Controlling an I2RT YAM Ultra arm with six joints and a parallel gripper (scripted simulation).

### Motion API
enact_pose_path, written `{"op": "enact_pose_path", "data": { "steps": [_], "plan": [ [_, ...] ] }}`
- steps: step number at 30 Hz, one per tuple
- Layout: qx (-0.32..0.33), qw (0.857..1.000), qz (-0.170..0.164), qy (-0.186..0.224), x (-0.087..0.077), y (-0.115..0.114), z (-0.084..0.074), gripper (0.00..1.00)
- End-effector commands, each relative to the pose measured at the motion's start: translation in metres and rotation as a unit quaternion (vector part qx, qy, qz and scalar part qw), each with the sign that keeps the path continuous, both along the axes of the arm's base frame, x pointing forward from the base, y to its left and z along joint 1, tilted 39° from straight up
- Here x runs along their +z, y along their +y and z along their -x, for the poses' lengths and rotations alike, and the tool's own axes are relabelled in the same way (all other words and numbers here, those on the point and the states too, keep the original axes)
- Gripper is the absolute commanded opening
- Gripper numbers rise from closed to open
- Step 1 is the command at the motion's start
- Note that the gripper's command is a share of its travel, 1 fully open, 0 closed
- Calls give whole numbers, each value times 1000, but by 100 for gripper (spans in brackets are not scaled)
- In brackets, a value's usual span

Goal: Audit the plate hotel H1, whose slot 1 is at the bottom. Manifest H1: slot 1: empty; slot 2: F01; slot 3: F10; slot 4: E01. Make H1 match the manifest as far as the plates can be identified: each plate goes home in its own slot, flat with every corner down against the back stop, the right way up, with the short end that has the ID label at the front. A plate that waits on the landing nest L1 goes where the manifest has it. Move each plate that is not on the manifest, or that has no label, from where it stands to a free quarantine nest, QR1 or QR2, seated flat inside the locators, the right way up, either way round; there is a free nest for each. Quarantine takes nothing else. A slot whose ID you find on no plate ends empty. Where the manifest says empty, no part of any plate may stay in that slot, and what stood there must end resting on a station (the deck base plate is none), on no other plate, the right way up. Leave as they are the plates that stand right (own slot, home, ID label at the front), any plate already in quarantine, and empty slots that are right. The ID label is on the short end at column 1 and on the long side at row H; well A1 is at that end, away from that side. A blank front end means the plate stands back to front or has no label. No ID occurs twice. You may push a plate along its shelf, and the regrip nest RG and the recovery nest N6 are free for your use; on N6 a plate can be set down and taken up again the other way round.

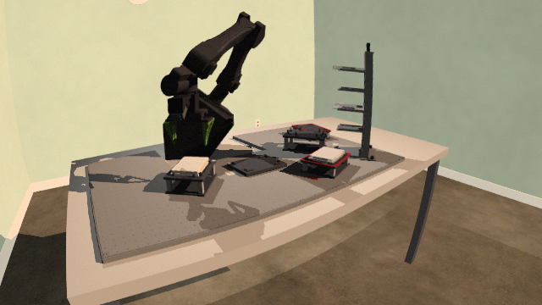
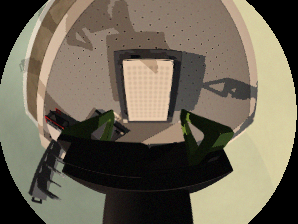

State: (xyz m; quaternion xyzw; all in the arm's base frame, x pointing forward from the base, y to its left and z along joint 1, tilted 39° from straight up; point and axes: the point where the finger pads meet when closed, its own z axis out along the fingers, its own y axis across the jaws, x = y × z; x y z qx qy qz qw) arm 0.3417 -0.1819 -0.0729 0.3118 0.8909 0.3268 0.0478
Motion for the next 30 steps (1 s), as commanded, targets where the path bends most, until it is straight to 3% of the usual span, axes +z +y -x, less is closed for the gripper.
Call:
{"op": "enact_pose_path", "data": {
  "steps": [1, 19, 23, 30],
  "plan": [
    [-15, 1000, 8, -13, 6, -11, 0, 100],
    [-15, 1000, 8, -13, 6, -11, 0, 100],
    [-13, 1000, -8, 2, -10, 1, 4, 100],
    [-16, 1000, -2, -3, -12, 2, 0, 100]
  ]
}}
